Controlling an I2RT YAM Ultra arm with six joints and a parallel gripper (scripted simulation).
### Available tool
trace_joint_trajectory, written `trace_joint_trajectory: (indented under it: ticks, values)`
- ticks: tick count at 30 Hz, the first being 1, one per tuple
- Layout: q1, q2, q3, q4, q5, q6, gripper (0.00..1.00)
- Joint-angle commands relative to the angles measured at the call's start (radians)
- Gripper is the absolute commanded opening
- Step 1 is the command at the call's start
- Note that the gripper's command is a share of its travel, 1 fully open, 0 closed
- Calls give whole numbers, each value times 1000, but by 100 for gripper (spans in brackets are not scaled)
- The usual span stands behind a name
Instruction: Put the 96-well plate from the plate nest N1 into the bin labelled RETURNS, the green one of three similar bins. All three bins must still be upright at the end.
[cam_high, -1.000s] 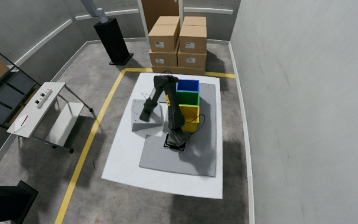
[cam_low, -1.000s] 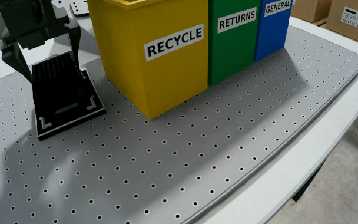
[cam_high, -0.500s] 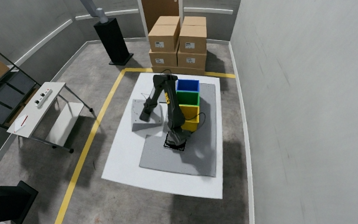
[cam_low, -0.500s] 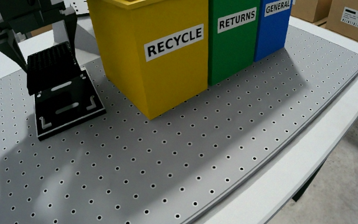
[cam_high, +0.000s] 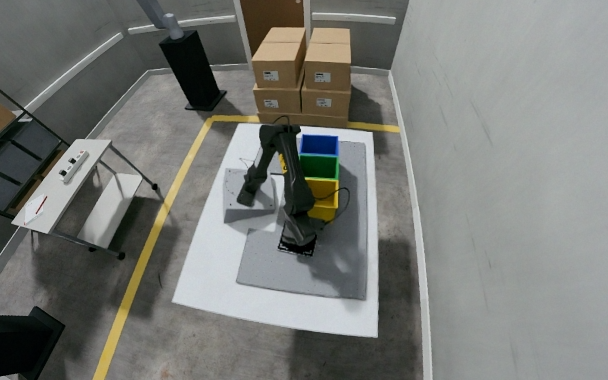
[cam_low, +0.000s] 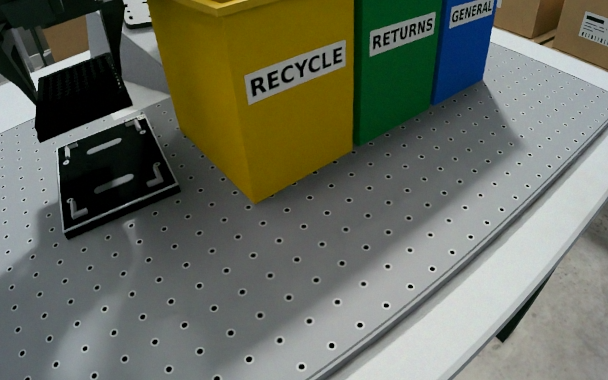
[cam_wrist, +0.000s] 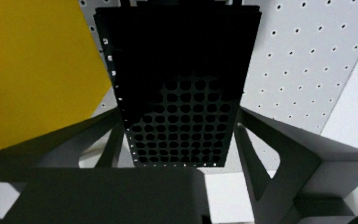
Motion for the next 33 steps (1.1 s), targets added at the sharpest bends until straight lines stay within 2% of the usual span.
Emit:
trace_joint_trajectory:
  ticks: [1, 33]
  values:
    - [-32, -40, 49, -47, -13, -25, 0]
    - [-99, -53, 204, -246, -19, -99, 0]
